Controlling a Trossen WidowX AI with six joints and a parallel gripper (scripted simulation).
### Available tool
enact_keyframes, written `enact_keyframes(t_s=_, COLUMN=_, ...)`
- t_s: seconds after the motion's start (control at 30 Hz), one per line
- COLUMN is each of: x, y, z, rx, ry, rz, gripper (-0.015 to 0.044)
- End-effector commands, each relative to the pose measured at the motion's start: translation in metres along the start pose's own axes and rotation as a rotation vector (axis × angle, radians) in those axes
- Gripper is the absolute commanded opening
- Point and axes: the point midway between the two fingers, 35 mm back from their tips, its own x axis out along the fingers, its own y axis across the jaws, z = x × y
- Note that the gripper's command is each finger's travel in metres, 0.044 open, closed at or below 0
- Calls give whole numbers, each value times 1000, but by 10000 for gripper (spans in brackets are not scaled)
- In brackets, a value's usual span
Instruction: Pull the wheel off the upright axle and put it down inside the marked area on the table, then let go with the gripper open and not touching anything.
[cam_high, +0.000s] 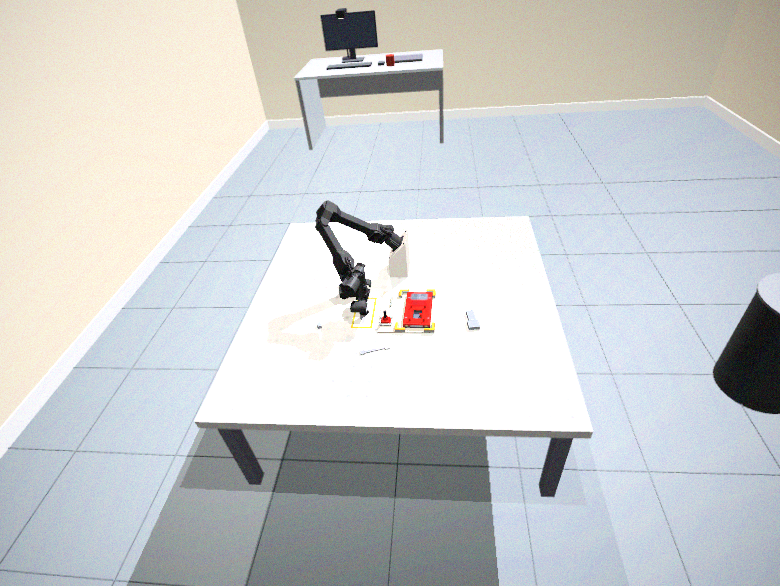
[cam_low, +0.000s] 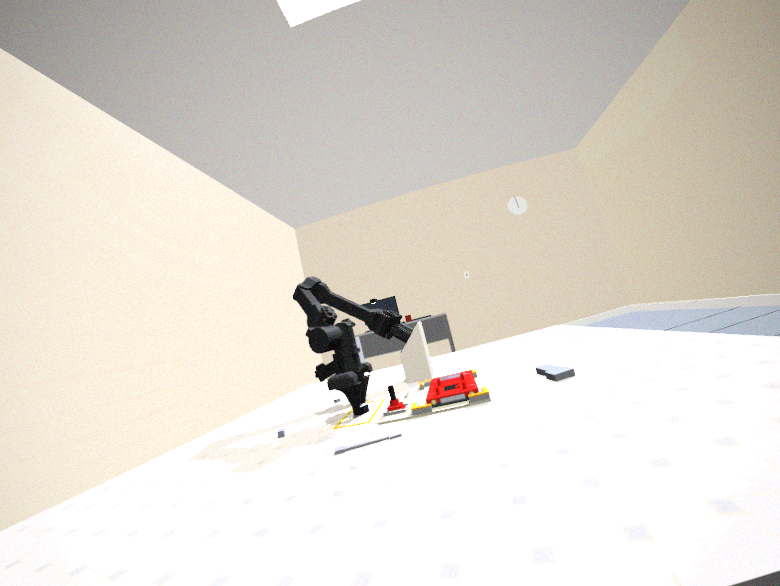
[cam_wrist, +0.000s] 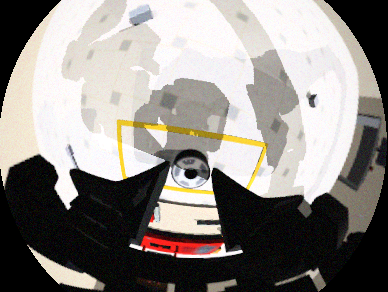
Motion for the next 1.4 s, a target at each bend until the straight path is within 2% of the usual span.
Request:
enact_keyframes(t_s=0.0, x=-5, y=1, z=0, rx=3, ry=1, rz=1, gripper=300)
enact_keyframes(t_s=0.2, x=-52, y=1, z=0, rx=-5, ry=6, rz=1, gripper=300)
enact_keyframes(t_s=0.3, x=-60, y=0, z=0, rx=-7, ry=5, rz=1, gripper=300)
enact_keyframes(t_s=0.37, x=-56, y=-3, z=-8, rx=-18, ry=13, rz=2, gripper=352)
enact_keyframes(t_s=0.47, x=-76, y=-28, z=-22, rx=-16, ry=20, rz=2, gripper=431)
enact_keyframes(t_s=0.5, x=-83, y=-37, z=-27, rx=-15, ry=20, rz=1, gripper=440)
enact_keyframes(t_s=0.67, x=-105, y=-79, z=-40, rx=-11, ry=10, rz=-2, gripper=440)
enact_keyframes(t_s=1.37, x=-106, y=-81, z=-40, rx=-10, ry=9, rz=-2, gripper=440)
